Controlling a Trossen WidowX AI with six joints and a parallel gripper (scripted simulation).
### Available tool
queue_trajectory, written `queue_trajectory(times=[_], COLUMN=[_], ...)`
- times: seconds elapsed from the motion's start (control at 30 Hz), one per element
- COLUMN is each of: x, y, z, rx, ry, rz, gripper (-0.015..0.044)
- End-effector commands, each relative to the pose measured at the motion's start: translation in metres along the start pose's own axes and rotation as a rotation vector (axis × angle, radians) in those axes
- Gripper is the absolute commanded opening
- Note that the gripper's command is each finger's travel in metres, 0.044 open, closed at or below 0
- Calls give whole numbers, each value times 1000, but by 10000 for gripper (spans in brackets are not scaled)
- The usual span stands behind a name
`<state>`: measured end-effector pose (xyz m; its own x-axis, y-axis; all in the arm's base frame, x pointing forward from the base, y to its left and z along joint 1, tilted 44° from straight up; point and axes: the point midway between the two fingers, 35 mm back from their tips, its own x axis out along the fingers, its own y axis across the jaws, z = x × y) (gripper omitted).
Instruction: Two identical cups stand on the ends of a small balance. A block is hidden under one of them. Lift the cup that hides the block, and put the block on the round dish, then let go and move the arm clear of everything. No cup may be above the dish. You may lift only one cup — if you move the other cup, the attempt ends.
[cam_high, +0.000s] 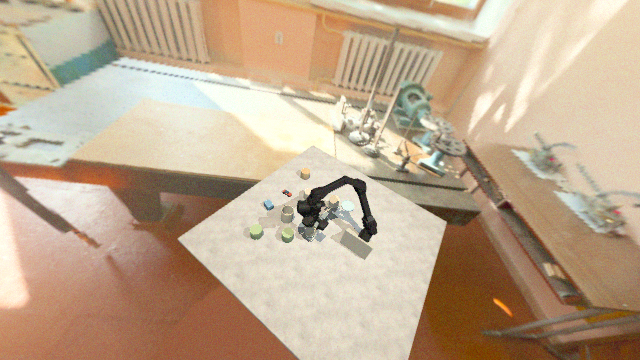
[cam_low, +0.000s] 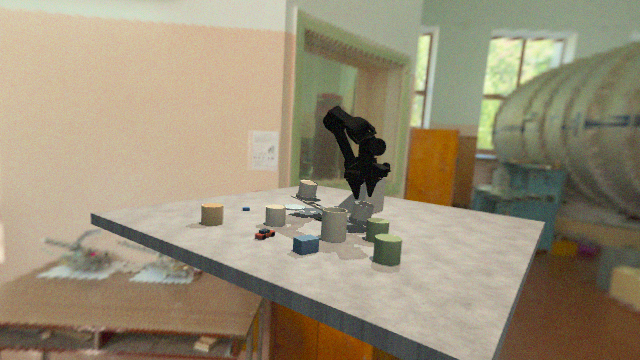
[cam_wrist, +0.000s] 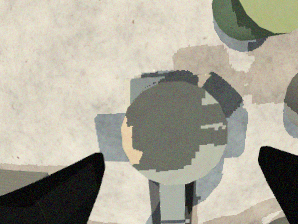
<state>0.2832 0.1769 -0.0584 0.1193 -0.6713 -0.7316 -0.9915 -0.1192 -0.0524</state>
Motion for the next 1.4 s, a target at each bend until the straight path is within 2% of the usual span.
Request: queue_trajectory(times=[0.0, 1.33, 1.37], x=[6, 67, 67], y=[2, 3, 3], z=[-1, -3, -3], rx=[-12, -11, -11], ry=[8, 11, 11], rz=[7, 6, 6], gripper=[440, 440, 414])
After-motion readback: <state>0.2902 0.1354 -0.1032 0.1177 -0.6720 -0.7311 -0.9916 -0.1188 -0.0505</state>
